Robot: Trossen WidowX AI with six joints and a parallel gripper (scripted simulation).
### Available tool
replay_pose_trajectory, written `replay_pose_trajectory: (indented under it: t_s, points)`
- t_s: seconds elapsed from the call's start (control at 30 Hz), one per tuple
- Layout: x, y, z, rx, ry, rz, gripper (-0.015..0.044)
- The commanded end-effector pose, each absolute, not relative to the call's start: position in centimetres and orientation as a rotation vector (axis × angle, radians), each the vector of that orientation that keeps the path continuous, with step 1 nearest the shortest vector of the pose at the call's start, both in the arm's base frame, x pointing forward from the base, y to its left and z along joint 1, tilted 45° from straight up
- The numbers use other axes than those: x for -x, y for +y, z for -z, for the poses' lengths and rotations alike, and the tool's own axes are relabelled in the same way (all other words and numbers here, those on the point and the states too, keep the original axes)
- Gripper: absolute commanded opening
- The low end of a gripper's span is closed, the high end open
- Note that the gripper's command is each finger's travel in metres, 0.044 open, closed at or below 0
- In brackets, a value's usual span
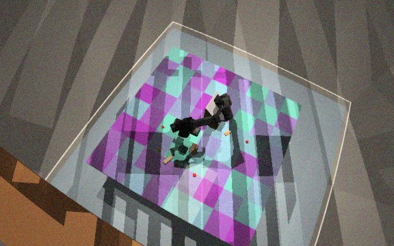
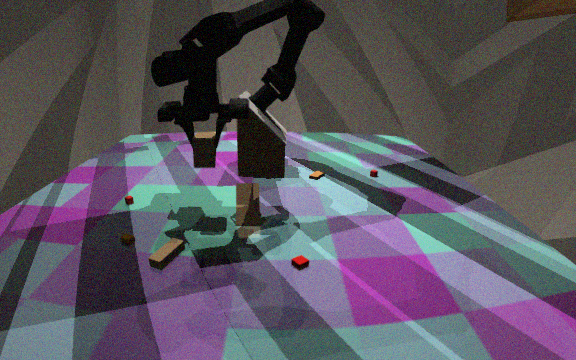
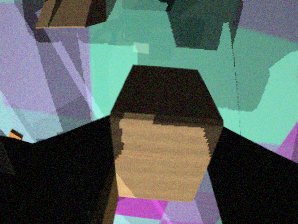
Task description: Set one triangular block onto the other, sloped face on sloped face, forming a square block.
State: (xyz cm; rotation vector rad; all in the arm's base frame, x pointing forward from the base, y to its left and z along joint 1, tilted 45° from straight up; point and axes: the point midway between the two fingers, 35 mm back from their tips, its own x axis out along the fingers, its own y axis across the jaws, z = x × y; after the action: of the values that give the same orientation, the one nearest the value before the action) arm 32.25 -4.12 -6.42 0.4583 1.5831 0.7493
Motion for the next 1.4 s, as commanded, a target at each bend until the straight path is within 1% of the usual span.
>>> replay_pose_trajectory:
  t_s: [0.0, 0.73, 1.17, 1.37]
  points:
    - [-33.8, -3.9, 5.7, -0.465, 1.583, -0.745, 0.0]
    - [-40.5, -1.9, 1.0, -0.474, 1.572, -0.736, 0.0]
    - [-43.4, 0.0, -2.2, -0.483, 1.566, -0.735, 0.0]
    - [-44.3, 0.8, -3.2, -0.395, 1.612, -0.669, 0.0]
